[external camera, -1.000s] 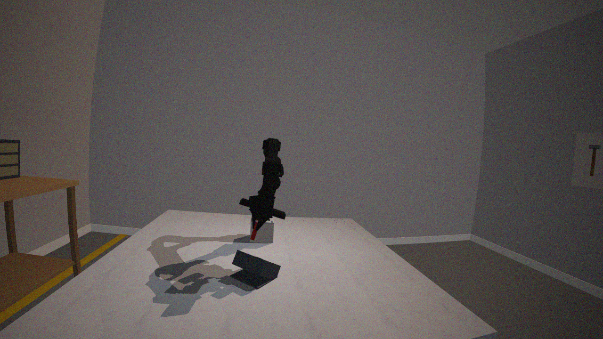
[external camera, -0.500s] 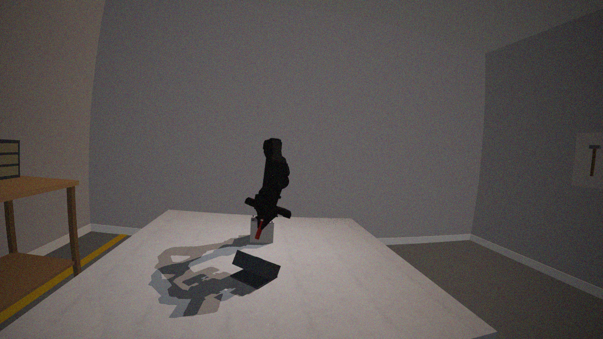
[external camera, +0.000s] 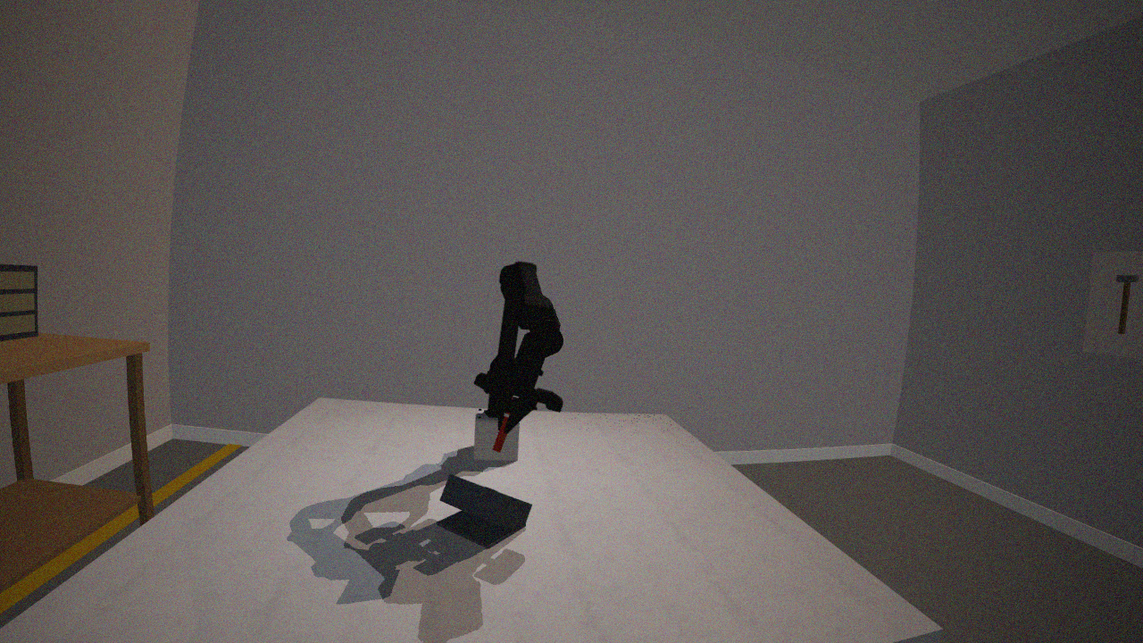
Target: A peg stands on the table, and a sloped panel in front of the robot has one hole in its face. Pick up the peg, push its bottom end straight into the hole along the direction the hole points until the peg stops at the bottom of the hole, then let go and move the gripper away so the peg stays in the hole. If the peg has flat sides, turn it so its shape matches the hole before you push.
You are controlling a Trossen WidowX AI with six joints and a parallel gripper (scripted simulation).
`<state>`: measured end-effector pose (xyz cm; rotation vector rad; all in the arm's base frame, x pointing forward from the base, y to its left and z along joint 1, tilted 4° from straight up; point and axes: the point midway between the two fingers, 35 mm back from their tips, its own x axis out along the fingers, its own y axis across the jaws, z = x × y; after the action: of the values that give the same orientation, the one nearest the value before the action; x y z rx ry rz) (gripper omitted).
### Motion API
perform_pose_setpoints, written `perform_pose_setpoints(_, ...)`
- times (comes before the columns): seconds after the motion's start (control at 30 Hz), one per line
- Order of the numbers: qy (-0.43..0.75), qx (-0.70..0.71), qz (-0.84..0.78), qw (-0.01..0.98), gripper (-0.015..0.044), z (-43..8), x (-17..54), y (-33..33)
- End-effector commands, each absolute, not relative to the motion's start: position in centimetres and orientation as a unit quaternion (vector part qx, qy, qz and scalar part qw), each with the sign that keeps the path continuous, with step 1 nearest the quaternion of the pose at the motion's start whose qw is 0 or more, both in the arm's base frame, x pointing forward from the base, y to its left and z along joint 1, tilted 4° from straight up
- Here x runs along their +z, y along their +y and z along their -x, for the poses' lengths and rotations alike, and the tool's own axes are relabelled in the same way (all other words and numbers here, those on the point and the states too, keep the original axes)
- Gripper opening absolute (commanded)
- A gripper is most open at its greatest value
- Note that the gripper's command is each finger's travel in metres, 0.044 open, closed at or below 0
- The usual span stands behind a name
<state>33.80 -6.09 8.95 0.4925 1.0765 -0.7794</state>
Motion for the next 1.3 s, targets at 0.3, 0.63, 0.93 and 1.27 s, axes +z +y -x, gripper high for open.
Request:
perform_pose_setpoints(0.3, 0.475, -0.361, -0.232, 0.768, 0.0000, -34.7, 8.7, -5.5)
perform_pose_setpoints(0.63, 0.468, -0.361, -0.234, 0.772, 0.0000, -35.7, 7.1, -5.8)
perform_pose_setpoints(0.93, 0.461, -0.362, -0.236, 0.775, 0.0000, -36.4, 5.6, -6.1)
perform_pose_setpoints(1.27, 0.458, -0.362, -0.237, 0.777, 0.0000, -36.6, 5.0, -6.2)
